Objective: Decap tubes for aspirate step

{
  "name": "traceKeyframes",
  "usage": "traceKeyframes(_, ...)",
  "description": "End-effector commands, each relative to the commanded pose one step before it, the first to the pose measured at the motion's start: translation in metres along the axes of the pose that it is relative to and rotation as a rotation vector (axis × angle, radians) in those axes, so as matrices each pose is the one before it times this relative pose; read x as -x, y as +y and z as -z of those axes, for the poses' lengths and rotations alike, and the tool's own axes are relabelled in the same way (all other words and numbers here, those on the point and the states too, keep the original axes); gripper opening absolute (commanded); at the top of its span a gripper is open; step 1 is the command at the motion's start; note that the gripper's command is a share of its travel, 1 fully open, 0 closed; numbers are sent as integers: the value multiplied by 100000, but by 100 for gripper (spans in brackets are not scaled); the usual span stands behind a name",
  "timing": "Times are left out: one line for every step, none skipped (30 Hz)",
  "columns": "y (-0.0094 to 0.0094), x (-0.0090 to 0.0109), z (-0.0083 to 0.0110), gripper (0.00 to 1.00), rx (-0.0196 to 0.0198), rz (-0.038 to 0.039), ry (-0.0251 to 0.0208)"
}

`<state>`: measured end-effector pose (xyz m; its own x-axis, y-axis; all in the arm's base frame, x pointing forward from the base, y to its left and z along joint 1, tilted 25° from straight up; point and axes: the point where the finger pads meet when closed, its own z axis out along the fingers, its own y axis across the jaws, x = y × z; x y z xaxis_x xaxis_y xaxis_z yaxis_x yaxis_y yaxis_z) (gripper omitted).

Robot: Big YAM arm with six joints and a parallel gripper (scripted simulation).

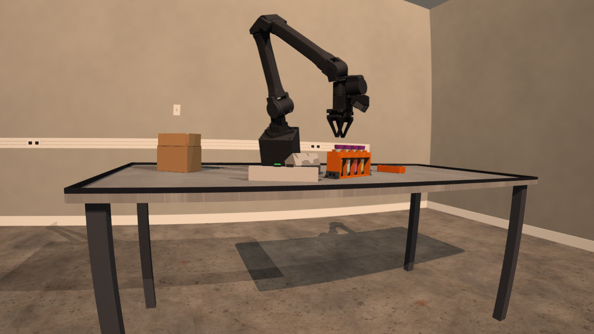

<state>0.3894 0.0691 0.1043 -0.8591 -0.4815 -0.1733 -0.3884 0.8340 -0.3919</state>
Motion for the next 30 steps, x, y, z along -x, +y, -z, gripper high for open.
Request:
traceKeyframes(-371, -46, -1801, 49, 6, 1378, 1238)
traceKeyframes(-3, -7, -301, 49, -16, 2, 9)
traceKeyframes(-110, 249, -168, 49, -106, -191, -486)
traceKeyframes(-74, 168, -213, 49, -69, -129, -330)
traceKeyframes(89, -206, -404, 49, 97, 151, 383)
traceKeyframes(103, -241, -418, 49, 111, 175, 446)
traceKeyframes(-2, -6, -251, 49, -13, 1, 7)
traceKeyframes(-432, 945, 478, 49, -509, -704, -1779)
traceKeyframes(-120, 269, 133, 49, -132, -199, -505)
traceKeyframes(265, 110, 96, 49, 131, 652, -292)
traceKeyframes(85, -151, 583, 49, -40, -553, -372)
traceKeyframes(0, 0, 0, 49, 0, 0, 0)
traceKeyframes(0, 0, 0, 49, 0, 0, 0)
traceKeyframes(0, 0, 0, 49, 0, 0, 0)
traceKeyframes(0, 0, 0, 49, 0, 0, 0)
traceKeyframes(-357, 292, -159, 49, -271, -28, -889)
traceKeyframes(-45, -180, -335, 49, 100, -119, 806)
traceKeyframes(75, -242, -347, 49, 163, 109, 884)
traceKeyframes(98, -168, -207, 49, 99, 195, 502)
traceKeyframes(55, -134, -115, 49, 43, 98, 254)
traceKeyframes(59, -132, -114, 49, 71, 97, 244)
traceKeyframes(57, -132, -114, 49, 60, 96, 245)
traceKeyframes(55, -132, -113, 49, 50, 95, 247)
traceKeyframes(57, -130, -113, 49, 62, 95, 242)
traceKeyframes(53, -121, -108, 49, 57, 88, 224)
traceKeyframes(-61, 139, 17, 49, -63, -102, -260)
traceKeyframes(-22, 22, -30, 49, -17, -30, -77)
traceKeyframes(-39, 60, -14, 49, -38, -55, -141)
traceKeyframes(0, 0, 0, 49, 0, 0, 0)
traceKeyframes(0, 0, 0, 49, 0, 0, 0)
